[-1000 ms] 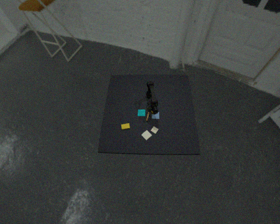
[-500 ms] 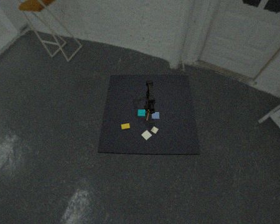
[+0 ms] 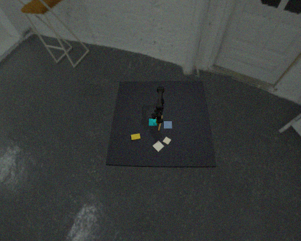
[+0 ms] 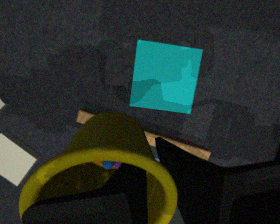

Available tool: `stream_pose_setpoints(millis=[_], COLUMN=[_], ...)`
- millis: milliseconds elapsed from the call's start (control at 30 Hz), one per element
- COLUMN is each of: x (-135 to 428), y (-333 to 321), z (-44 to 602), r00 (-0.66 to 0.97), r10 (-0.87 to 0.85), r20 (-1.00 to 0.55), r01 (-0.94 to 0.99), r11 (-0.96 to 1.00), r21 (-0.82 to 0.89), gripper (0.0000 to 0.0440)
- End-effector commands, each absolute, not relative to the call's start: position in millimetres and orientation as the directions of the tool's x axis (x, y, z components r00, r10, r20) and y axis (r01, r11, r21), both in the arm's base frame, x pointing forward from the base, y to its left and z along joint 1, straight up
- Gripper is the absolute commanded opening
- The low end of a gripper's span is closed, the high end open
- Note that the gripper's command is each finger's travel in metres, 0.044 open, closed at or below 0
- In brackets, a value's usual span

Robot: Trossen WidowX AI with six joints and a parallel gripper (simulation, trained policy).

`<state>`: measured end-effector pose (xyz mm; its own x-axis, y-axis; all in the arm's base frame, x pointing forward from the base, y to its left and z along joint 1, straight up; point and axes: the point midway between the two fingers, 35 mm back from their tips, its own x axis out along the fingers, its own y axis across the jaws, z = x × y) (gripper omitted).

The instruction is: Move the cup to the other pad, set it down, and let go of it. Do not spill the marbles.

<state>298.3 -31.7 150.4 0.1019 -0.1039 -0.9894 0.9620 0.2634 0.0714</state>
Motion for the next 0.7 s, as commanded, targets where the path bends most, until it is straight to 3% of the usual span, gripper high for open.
stream_pose_setpoints(millis=[0,667], x=[297,286], y=[-45,-86], z=[148,122], r00=[0.113,0.137], r10=[-0.115,-0.140], r20=[-0.987,-0.981], r01=[0.967,0.985], r11=[0.240,0.125], r21=[0.083,0.120], gripper=[0.0000,0.0000])
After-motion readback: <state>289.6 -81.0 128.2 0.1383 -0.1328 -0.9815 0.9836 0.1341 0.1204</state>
